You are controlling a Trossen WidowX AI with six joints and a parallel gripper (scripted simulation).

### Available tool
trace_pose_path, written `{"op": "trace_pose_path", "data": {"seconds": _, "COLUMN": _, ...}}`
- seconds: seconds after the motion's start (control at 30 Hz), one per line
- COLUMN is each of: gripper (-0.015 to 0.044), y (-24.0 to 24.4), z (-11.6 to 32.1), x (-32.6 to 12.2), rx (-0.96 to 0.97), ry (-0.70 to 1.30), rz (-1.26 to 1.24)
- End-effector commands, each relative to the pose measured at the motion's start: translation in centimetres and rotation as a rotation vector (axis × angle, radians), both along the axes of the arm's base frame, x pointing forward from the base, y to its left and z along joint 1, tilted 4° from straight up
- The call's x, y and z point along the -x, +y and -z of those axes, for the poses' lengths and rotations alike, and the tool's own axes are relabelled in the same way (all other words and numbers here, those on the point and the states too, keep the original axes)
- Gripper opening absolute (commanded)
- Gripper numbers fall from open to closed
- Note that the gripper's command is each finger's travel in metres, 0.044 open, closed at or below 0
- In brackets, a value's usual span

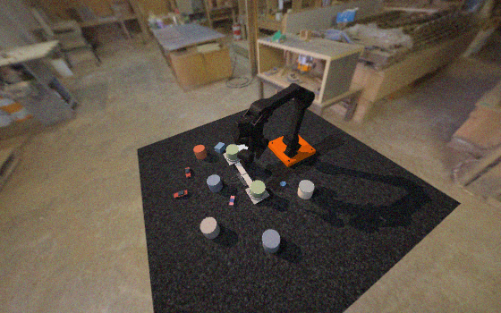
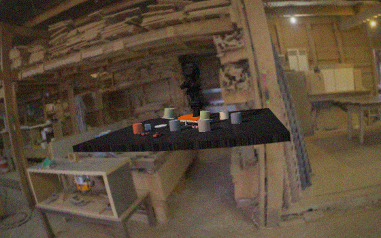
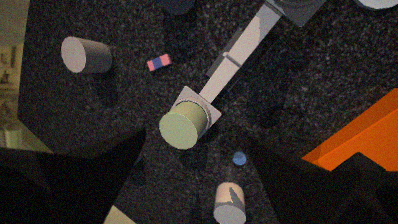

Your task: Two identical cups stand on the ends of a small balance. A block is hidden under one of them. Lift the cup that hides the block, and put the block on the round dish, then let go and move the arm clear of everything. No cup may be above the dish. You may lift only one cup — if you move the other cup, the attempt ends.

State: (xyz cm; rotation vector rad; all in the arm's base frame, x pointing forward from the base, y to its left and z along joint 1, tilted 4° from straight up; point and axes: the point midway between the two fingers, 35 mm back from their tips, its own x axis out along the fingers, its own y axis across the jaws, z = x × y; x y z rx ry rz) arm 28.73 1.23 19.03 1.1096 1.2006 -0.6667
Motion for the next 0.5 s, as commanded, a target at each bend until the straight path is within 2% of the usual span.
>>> {"op": "trace_pose_path", "data": {"seconds": 0.0, "gripper": 0.0440, "y": 1.5, "z": 0.9, "x": -1.2, "rx": -0.024, "ry": 0.083, "rz": 0.126}}
{"op": "trace_pose_path", "data": {"seconds": 0.47, "gripper": 0.0440, "y": 6.5, "z": 4.8, "x": -3.7, "rx": -0.015, "ry": 0.297, "rz": 0.491}}
